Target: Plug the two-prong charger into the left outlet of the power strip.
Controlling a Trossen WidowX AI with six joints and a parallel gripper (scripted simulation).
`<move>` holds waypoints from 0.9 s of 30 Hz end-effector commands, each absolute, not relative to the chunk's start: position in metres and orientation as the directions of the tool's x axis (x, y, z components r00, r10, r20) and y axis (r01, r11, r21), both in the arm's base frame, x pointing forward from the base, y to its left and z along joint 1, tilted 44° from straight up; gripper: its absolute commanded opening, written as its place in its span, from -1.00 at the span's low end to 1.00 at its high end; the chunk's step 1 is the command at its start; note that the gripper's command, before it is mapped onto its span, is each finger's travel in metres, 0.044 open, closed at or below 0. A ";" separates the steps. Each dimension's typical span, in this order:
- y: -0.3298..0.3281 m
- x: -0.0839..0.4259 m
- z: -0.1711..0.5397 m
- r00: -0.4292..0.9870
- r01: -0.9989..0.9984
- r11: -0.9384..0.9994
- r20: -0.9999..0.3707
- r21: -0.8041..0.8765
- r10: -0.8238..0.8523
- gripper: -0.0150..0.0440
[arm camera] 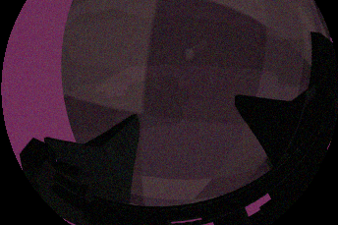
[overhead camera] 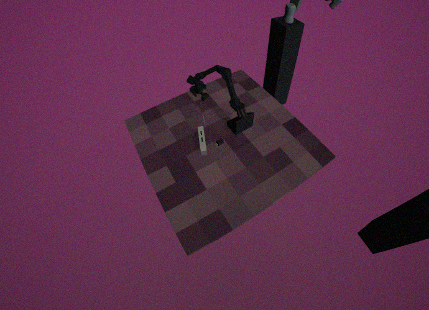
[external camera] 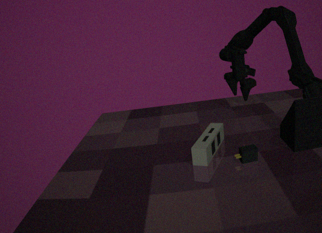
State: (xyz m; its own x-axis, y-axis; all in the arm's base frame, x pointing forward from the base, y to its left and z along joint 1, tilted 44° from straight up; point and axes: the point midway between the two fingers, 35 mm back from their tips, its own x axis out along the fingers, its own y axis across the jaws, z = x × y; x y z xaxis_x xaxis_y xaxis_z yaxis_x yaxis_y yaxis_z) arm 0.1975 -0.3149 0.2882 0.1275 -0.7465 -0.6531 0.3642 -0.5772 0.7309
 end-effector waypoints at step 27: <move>-0.229 0.291 0.197 0.187 0.831 -0.321 -0.771 0.455 -0.608 1.00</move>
State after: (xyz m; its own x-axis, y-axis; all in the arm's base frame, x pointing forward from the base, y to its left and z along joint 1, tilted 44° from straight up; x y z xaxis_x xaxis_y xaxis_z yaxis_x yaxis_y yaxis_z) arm 0.2863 -0.2378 0.2072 0.1938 -0.6197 -0.7605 0.7967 -0.3530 0.4906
